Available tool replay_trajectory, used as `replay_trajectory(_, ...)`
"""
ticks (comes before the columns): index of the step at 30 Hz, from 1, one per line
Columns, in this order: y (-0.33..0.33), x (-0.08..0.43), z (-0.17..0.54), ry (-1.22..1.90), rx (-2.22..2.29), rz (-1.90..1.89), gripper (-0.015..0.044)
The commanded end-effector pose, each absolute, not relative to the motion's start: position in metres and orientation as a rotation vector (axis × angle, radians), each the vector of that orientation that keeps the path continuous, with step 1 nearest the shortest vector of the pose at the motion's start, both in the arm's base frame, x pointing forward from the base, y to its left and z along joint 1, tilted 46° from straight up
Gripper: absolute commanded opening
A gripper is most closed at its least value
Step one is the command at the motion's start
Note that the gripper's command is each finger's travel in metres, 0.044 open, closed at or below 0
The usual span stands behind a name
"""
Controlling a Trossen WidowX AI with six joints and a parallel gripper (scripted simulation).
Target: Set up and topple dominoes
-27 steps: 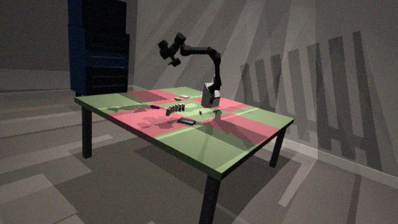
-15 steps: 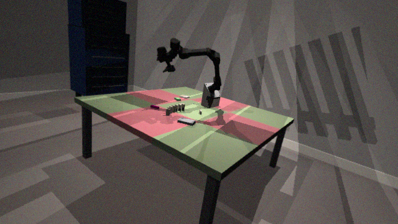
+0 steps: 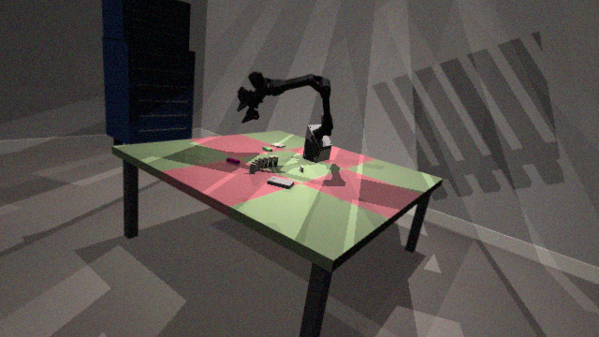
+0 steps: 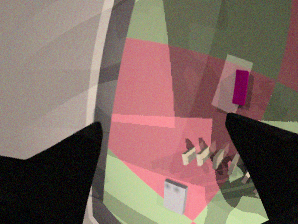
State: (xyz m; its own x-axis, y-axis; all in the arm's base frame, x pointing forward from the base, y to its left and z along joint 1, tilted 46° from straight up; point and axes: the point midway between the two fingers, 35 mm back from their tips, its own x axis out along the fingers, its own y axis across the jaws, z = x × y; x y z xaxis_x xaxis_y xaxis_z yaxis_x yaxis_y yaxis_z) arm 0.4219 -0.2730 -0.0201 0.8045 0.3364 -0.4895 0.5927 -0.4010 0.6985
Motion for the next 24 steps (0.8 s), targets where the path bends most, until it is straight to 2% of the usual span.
replay_trajectory(1,-0.244,0.372,-0.071,0.886,1.705,-0.345,0.0440)
replay_trajectory(13,-0.186,0.298,-0.113,1.199,1.297,-0.150,0.0440)
replay_trajectory(24,-0.124,0.225,-0.122,1.430,0.956,0.248,0.0440)
